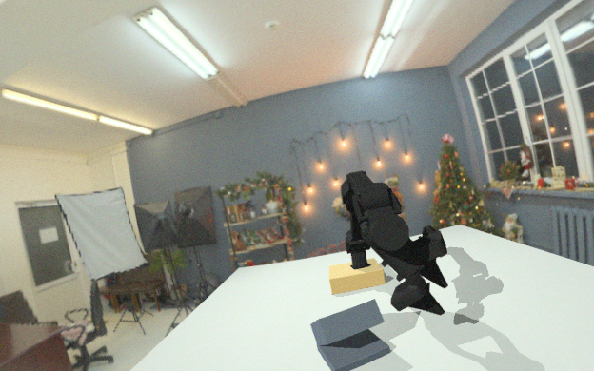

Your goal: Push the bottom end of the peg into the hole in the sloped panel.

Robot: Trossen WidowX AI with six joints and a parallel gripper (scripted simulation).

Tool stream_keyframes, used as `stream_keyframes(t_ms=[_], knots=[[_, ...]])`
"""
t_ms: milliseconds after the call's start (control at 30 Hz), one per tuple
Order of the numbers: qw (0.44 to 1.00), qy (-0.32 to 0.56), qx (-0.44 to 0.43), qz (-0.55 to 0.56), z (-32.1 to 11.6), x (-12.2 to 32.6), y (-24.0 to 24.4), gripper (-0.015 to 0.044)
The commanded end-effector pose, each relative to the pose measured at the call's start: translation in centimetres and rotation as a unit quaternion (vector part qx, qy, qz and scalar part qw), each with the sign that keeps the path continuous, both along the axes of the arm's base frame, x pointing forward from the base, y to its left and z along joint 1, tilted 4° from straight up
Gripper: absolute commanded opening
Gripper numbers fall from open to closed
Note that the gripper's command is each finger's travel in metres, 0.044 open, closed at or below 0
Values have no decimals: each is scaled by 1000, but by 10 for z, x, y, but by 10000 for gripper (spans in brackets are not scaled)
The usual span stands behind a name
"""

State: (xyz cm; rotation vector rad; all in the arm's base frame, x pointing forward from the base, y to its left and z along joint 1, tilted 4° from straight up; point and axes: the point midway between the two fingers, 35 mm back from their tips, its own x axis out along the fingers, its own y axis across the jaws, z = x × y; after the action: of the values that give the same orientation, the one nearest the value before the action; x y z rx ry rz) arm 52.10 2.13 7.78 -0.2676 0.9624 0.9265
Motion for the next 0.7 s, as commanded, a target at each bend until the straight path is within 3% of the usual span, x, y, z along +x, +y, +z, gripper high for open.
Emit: stream_keyframes(t_ms=[0, 667], knots=[[1000, 1, 0, 0, 0, 0, 0, 426], [994, 81, -45, -57, 7, -45, 27, 440]])
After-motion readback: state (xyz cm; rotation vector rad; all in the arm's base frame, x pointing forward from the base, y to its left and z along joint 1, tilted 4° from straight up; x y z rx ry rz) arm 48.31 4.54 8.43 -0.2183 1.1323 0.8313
